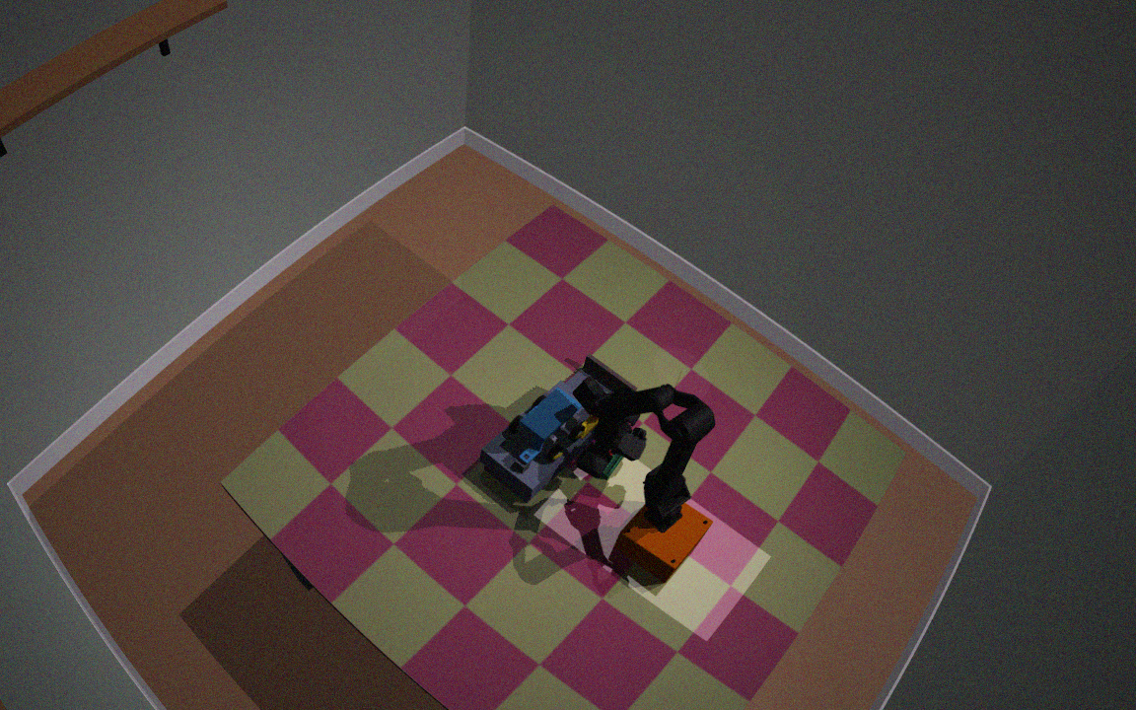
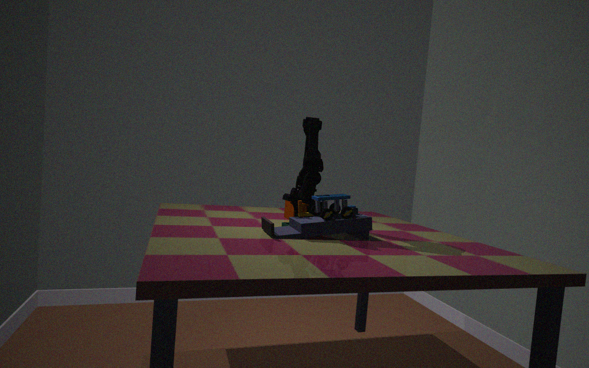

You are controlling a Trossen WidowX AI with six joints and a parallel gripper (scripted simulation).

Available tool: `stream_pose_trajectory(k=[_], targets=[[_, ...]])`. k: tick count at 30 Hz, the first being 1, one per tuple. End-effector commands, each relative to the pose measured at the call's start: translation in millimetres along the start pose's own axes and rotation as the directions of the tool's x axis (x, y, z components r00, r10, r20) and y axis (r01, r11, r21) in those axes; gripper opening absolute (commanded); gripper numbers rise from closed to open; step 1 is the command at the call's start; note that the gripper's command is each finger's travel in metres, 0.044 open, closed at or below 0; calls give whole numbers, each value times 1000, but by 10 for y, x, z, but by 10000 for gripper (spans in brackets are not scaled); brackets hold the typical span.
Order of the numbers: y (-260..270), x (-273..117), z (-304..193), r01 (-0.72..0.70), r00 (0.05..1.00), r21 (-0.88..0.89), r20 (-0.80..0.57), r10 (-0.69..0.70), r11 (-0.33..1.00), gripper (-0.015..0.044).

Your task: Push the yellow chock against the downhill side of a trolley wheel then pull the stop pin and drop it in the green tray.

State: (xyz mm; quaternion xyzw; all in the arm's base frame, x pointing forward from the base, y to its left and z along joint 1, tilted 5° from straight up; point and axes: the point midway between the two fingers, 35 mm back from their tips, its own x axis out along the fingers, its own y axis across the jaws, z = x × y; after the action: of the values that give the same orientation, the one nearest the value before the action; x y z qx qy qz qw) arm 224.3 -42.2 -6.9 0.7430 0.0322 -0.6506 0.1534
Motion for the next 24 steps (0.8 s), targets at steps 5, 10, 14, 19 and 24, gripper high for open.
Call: stream_pose_trajectory(k=[5, 10, 14, 19, 24], targets=[[-32, 31, 5, -4, 1000, 2, 1, 4, 1000, 190], [-25, 20, 2, 0, 1000, 0, 0, 0, 1000, 321], [-25, 20, 2, 0, 1000, 0, 0, 0, 1000, 340], [-16, -29, -1, -1, 1000, 0, 0, 1, 1000, 340], [10, -218, 9, -4, 1000, 2, 1, 4, 1000, 340]])
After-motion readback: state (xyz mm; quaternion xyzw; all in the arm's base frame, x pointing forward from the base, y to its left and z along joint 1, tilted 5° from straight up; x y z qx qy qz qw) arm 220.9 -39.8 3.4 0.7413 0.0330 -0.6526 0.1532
